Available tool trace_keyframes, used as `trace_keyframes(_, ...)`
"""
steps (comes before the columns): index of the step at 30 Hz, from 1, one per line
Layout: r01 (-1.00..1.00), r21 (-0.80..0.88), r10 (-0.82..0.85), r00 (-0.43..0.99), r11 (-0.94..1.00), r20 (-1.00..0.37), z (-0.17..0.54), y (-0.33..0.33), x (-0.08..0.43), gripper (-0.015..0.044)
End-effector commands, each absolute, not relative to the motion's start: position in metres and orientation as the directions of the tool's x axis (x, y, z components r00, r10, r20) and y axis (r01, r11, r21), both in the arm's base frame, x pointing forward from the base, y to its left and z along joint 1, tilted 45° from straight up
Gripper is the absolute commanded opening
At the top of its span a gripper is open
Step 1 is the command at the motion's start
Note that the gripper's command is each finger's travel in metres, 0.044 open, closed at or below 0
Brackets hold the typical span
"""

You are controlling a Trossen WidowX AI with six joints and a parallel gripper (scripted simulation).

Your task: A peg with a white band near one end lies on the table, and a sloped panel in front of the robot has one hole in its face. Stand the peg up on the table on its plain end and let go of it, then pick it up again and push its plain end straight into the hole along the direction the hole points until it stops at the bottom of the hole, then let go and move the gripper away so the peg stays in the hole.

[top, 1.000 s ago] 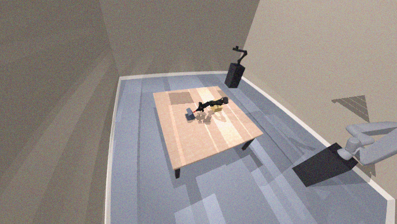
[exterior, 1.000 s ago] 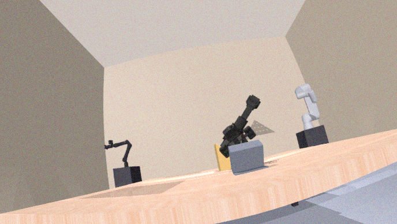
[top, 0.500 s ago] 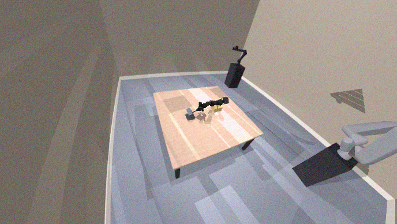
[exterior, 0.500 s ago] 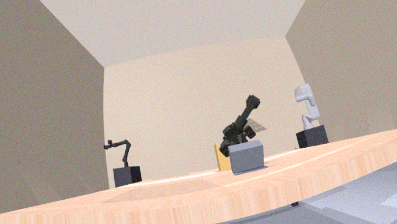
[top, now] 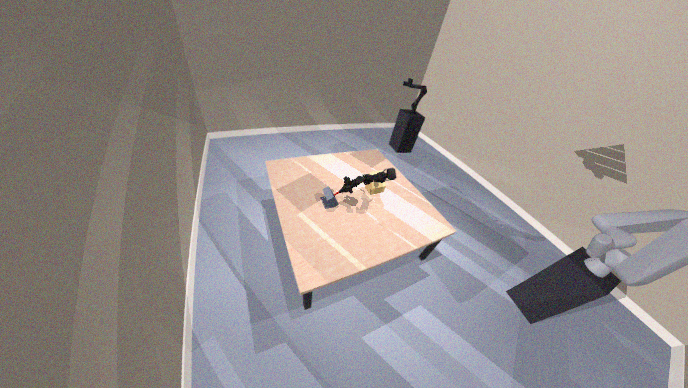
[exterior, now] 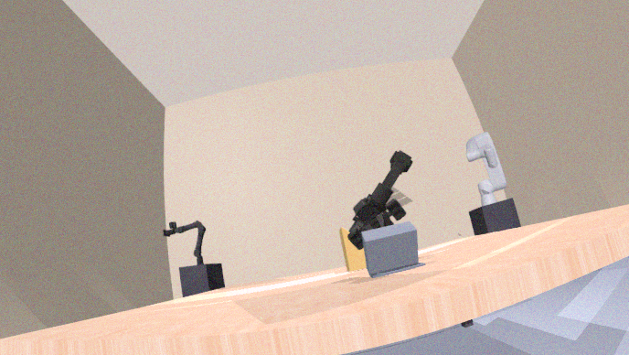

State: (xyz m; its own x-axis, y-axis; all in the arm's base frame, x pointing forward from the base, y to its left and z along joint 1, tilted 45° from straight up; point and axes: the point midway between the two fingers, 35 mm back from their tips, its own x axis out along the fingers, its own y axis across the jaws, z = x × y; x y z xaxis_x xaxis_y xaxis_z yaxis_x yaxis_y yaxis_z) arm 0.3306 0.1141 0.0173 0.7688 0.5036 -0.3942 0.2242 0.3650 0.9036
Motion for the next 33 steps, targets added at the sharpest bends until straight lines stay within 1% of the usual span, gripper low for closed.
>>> trace_keyframes(1,0.217,0.906,0.503,0.773,0.364,-0.387,0.0191,0.1144,0.3338,0.0000)
trace_keyframes(33,0.216,0.906,0.503,0.773,0.364,-0.387,0.0151,0.1183,0.3413,0.0000)
